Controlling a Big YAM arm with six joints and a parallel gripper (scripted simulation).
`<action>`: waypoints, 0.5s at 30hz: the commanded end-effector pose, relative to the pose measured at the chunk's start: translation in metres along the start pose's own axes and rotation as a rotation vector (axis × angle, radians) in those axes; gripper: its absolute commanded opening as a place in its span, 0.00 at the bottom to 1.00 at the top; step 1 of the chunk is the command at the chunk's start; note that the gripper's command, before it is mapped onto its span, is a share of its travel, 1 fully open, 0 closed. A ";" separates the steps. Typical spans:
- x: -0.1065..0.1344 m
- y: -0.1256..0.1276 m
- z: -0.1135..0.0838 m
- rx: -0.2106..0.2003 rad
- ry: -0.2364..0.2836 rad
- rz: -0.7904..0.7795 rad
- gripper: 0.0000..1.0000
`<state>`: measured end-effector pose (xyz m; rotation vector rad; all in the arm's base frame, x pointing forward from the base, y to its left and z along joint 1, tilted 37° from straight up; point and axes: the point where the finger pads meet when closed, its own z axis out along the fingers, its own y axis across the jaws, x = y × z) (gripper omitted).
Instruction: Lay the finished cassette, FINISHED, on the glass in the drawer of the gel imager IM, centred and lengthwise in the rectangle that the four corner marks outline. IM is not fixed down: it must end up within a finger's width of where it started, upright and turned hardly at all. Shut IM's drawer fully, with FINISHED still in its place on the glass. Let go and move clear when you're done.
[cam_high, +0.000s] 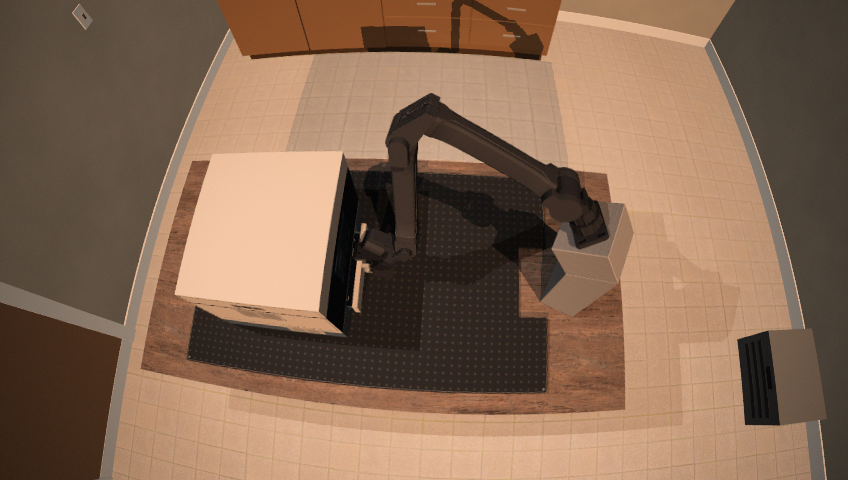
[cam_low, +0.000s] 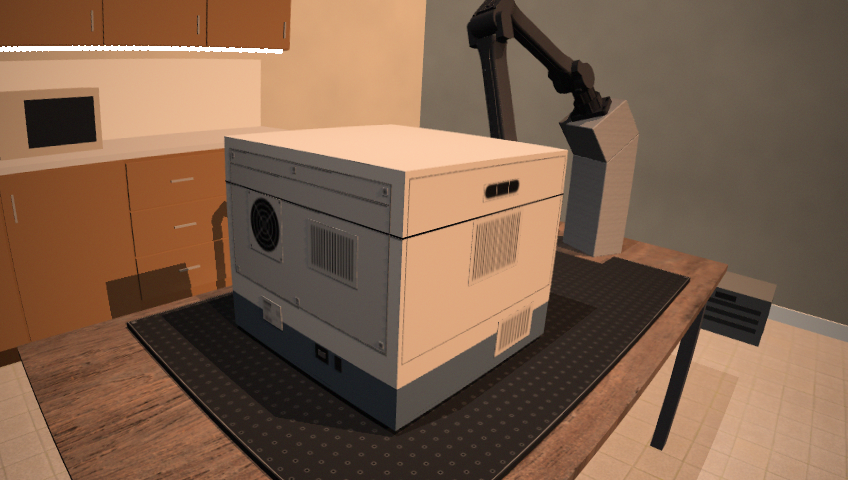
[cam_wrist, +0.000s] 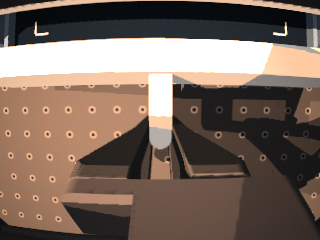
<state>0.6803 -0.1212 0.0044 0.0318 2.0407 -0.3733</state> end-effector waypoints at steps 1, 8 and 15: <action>-0.004 0.008 0.010 -0.009 -0.004 -0.006 0.06; -0.012 0.008 0.014 -0.009 -0.005 -0.004 0.06; -0.016 0.005 0.014 -0.003 -0.019 0.000 0.06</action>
